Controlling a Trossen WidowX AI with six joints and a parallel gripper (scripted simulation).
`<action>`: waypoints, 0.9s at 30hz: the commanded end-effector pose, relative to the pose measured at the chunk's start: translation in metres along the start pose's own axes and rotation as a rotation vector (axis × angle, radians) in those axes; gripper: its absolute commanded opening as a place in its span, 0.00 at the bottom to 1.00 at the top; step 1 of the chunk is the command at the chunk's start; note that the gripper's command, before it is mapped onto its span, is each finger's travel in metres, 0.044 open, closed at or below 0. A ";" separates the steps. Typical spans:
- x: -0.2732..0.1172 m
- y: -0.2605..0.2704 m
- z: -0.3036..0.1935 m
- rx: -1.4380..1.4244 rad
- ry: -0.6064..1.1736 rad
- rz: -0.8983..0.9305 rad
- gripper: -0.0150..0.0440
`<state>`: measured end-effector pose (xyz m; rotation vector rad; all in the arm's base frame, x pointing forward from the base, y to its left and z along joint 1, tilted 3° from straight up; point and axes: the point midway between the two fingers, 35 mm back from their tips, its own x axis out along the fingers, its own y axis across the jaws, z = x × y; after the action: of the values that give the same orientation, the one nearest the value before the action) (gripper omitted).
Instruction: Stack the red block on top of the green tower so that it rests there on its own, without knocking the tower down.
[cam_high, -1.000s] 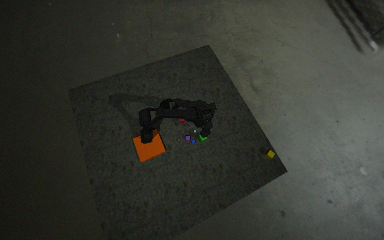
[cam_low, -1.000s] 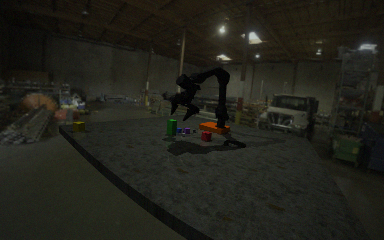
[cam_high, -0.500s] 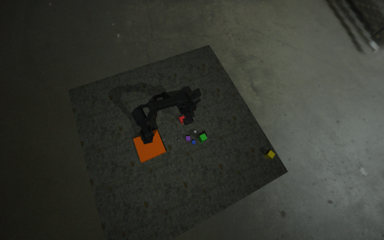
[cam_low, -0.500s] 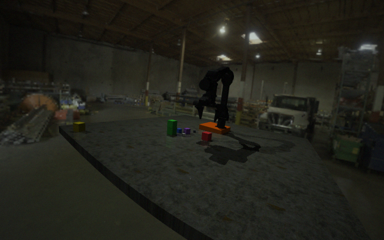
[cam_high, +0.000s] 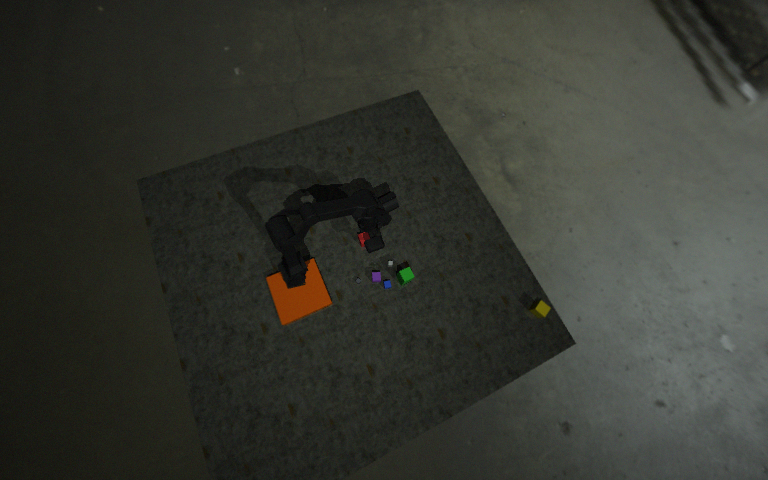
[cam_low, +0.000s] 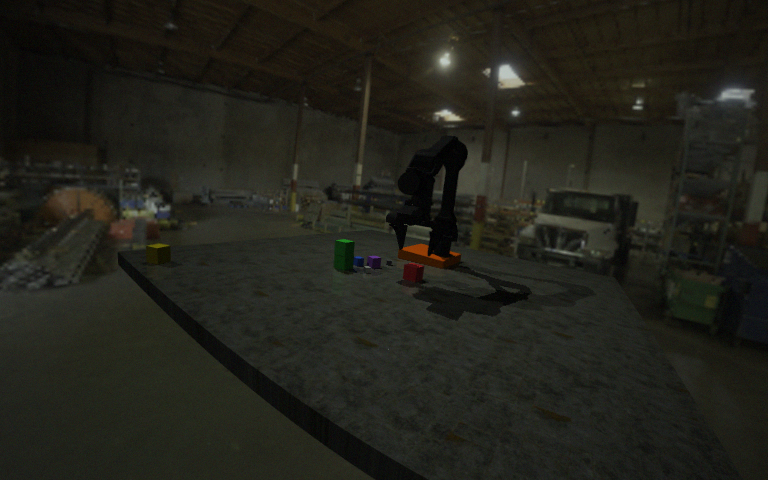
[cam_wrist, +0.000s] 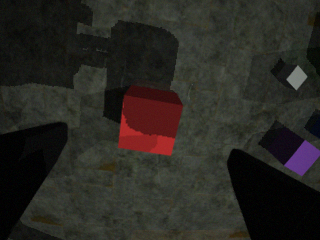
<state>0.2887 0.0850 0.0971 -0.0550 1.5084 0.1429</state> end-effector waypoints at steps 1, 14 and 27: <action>0.021 0.000 -0.006 0.007 0.018 0.003 1.00; 0.032 0.001 -0.006 0.007 0.018 0.003 1.00; 0.053 0.001 -0.006 0.007 0.019 0.004 1.00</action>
<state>0.2891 0.0886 0.0522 -0.0553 1.5144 0.1425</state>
